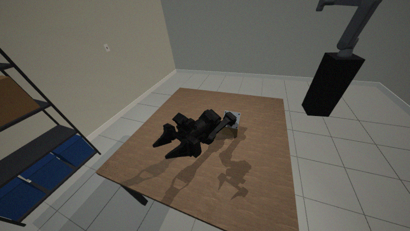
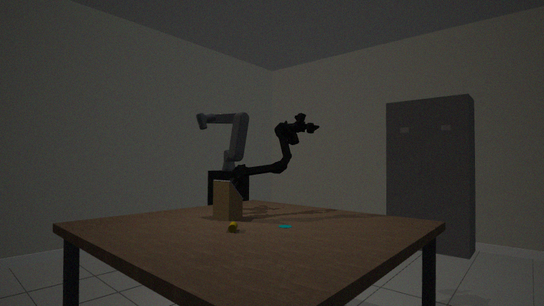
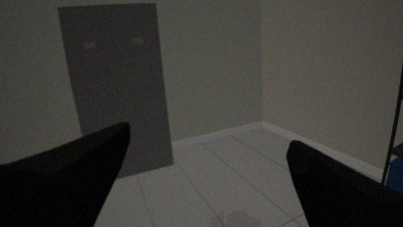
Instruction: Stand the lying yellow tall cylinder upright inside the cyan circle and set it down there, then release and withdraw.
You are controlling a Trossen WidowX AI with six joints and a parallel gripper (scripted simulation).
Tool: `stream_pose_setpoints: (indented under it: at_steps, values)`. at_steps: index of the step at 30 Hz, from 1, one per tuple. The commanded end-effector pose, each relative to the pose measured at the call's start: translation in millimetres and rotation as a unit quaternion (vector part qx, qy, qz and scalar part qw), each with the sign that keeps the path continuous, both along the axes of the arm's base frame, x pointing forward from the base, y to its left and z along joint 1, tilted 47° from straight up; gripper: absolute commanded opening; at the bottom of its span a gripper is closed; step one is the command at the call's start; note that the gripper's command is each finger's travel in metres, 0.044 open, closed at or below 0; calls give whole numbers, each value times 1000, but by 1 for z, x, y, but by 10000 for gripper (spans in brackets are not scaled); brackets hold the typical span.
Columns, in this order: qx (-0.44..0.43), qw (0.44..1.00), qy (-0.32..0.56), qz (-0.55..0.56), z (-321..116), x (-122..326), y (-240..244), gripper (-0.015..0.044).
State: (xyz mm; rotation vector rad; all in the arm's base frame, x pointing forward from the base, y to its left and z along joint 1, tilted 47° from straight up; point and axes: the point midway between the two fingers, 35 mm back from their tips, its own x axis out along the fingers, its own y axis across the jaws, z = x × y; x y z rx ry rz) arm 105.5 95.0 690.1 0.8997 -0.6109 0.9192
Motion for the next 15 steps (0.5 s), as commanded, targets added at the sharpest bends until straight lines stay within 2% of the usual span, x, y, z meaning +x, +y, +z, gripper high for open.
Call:
stream_pose_setpoints:
  at_steps: [1,4,15]
  values:
    - [1,1000,-1,1,0,-1,-1,374]
    - [22,1000,-9,15,5,-11,-10,309]
    - [192,967,-77,149,31,-90,-101,309]
